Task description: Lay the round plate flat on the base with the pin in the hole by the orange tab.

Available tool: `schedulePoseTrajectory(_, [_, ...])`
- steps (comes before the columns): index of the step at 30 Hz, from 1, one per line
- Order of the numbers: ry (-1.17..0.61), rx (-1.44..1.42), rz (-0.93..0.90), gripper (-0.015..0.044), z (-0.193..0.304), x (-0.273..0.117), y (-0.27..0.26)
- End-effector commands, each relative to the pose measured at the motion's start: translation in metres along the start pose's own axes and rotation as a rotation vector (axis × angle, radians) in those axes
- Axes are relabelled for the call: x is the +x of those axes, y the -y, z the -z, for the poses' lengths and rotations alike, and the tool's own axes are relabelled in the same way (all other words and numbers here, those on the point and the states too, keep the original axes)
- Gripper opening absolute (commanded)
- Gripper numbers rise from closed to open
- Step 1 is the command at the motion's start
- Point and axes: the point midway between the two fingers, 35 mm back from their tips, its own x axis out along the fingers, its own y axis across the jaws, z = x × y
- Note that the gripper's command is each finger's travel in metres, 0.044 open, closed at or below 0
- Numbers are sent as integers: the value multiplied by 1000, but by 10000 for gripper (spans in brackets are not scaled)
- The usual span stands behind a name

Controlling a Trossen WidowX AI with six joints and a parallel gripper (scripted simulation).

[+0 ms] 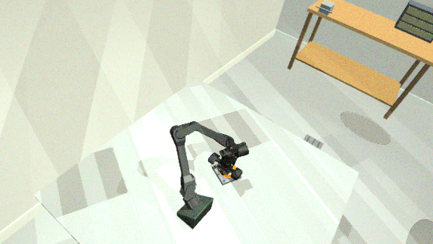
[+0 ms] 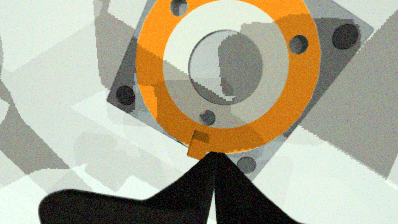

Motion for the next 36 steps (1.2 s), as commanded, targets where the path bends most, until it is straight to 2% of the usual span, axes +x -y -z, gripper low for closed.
schedulePoseTrajectory(1, [-3, 4, -7, 0, 2, 1, -6])
schedulePoseTrajectory(12, [-3, 4, -7, 0, -1, 1, -13])
schedulePoseTrajectory(23, [-3, 4, -6, 0, 2, -46, -10])
schedulePoseTrajectory(36, [-2, 16, -13, 0, 1, -38, -9])
